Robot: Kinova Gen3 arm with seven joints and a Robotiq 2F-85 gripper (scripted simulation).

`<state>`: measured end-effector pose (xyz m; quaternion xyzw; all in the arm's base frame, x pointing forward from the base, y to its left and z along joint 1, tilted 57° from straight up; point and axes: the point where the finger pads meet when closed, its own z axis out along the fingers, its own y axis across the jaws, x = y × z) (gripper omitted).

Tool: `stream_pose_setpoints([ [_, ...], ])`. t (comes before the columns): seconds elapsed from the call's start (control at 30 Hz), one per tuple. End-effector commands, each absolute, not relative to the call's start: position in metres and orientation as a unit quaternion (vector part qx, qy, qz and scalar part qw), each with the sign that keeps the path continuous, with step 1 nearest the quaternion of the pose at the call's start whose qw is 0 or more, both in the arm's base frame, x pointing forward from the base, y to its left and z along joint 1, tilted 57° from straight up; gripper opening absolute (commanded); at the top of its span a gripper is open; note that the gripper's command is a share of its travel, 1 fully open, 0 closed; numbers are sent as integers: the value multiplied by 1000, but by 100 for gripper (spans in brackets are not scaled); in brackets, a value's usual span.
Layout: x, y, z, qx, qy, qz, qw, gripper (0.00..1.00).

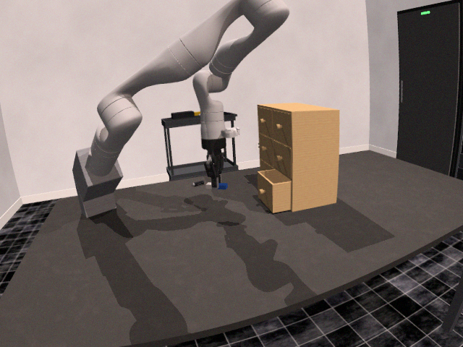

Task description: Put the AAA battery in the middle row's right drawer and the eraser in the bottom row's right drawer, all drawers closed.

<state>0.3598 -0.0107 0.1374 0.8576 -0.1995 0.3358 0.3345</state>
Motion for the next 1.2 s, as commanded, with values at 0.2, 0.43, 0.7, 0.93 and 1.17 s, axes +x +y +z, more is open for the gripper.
stream_pose_setpoints([
  [0.2, 362, -2, 144, 858, -193, 343, 329, 19],
  [0.43, 362, -2, 143, 858, -194, 343, 329, 19],
  [0.7, 362, -1, 142, 857, -200, 344, 328, 19],
  [0.93, 364, 2, 139, 852, -220, 350, 321, 19],
  [1.17, 367, 6, 135, 845, -245, 359, 311, 19],
])
